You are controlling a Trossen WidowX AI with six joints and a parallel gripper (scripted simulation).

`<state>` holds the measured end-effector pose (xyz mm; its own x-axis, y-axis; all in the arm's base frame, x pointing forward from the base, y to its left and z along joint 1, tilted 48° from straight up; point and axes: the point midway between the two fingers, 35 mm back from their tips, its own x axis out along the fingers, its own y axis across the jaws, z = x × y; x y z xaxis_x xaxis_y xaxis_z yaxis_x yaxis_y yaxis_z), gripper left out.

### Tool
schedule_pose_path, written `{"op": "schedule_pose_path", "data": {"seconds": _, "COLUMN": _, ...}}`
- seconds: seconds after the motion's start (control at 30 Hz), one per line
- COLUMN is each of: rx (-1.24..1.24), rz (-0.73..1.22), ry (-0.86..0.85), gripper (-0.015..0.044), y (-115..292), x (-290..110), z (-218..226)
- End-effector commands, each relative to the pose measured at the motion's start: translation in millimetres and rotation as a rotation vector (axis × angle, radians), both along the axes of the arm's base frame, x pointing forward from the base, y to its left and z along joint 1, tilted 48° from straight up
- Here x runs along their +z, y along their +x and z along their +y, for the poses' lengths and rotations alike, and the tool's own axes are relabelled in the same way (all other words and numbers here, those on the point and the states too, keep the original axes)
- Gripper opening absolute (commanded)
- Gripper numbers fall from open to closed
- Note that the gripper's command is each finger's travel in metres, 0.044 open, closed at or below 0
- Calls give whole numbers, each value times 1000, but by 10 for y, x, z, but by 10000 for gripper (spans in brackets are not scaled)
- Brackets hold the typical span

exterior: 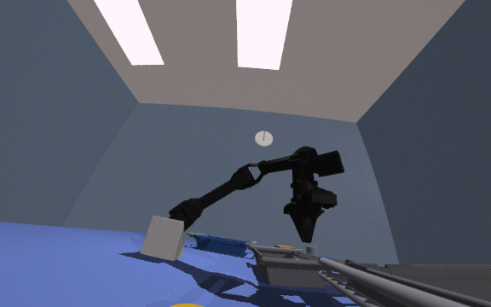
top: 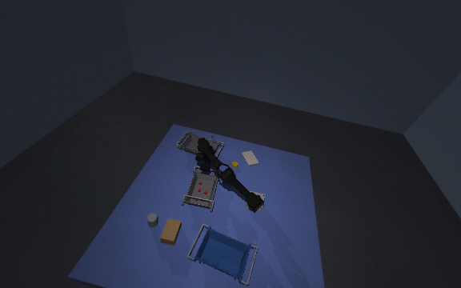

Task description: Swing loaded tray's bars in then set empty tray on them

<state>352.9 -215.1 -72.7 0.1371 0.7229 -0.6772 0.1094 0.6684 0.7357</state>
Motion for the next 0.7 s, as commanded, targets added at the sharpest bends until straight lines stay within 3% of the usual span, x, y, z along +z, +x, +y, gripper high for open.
{"op": "schedule_pose_path", "data": {"seconds": 0.0, "rx": 14, "rz": -15, "ry": -5, "gripper": 87, "y": -99, "x": -179, "z": -133}}
{"op": "schedule_pose_path", "data": {"seconds": 0.67, "rx": 14, "rz": -16, "ry": -4, "gripper": 87, "y": -38, "x": -408, "z": 100}}
